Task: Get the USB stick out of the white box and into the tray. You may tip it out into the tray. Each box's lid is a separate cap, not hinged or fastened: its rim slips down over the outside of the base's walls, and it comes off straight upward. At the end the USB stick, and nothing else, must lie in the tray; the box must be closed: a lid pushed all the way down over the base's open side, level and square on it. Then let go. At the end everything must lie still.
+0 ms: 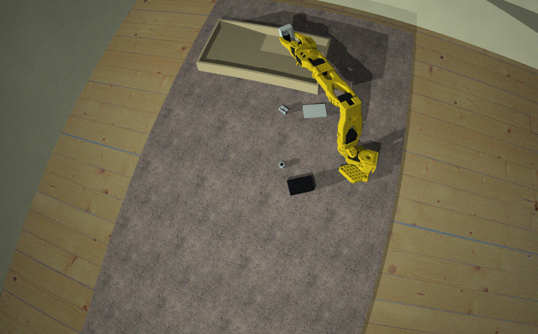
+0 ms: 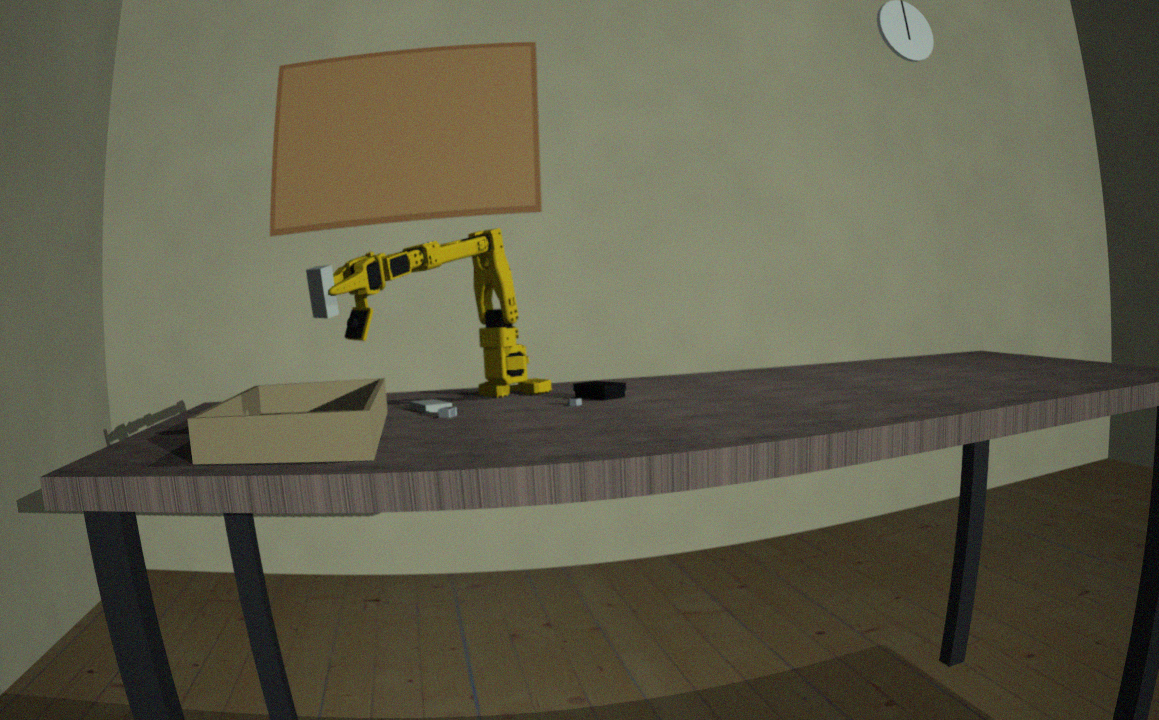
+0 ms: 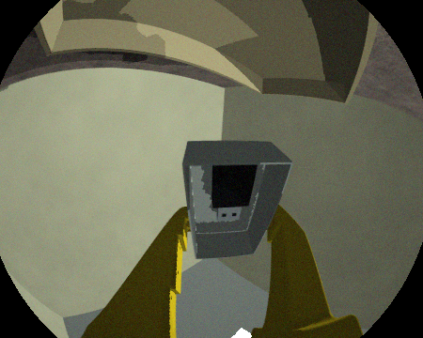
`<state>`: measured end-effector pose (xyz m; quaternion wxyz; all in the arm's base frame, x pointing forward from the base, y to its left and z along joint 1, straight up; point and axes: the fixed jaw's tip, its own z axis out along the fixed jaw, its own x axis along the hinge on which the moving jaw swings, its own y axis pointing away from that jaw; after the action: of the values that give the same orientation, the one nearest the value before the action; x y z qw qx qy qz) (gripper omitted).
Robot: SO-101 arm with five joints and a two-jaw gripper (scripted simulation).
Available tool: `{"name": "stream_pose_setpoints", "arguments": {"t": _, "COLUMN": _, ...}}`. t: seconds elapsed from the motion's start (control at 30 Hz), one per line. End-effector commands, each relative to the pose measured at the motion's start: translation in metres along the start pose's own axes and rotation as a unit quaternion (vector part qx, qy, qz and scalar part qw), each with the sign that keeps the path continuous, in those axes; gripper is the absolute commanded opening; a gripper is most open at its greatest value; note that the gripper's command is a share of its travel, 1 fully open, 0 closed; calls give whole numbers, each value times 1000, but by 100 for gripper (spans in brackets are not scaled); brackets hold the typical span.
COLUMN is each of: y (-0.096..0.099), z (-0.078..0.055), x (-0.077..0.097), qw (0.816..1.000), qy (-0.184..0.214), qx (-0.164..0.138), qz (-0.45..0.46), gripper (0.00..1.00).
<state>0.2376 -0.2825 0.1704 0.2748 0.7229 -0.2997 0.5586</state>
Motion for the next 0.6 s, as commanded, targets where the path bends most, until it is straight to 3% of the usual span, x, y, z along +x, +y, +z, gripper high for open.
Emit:
{"name": "stream_pose_setpoints", "arguments": {"t": 0.0, "y": 1, "z": -1, "x": 9, "qw": 1000, "qy": 26, "qx": -2, "qz": 3, "gripper": 21}}
{"name": "stream_pose_setpoints", "arguments": {"t": 0.57, "y": -3, "z": 7, "x": -9, "qw": 1000, "qy": 26, "qx": 2, "qz": 8, "gripper": 21}}
